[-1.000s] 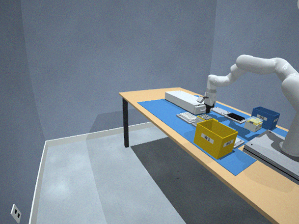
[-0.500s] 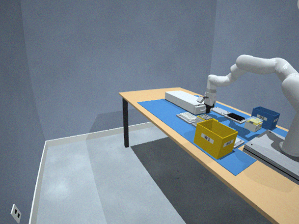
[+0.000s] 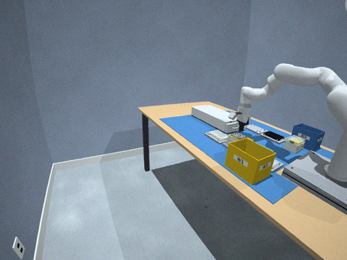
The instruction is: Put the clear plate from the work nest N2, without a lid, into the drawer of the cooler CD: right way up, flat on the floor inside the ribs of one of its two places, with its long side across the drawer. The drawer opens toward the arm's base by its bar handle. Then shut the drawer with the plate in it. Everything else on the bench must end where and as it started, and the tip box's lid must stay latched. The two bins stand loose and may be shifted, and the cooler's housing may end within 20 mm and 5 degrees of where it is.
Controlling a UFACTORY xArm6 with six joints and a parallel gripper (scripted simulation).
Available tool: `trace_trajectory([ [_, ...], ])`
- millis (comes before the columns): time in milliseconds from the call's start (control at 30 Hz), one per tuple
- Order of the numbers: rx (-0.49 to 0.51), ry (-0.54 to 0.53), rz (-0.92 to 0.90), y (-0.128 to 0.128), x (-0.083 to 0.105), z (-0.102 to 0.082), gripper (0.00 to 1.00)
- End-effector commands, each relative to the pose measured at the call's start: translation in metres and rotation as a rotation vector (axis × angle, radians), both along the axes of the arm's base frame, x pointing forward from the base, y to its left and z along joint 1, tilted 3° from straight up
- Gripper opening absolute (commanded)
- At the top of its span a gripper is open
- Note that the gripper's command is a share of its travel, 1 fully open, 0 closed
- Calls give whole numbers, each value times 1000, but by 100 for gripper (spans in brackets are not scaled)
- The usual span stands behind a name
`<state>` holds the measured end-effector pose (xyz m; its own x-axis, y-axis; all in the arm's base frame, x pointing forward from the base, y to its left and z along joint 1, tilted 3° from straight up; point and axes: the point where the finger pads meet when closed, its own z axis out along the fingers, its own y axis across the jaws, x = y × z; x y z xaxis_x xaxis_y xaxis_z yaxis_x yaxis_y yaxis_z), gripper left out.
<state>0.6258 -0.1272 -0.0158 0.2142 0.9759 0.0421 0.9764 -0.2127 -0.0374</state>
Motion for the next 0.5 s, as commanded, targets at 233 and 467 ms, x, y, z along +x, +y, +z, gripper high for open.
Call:
trace_trajectory([
  [233, -5, -21, -1, -1, 6, 4, 0],
  [467, -5, -21, -1, -1, 3, 4, 0],
])
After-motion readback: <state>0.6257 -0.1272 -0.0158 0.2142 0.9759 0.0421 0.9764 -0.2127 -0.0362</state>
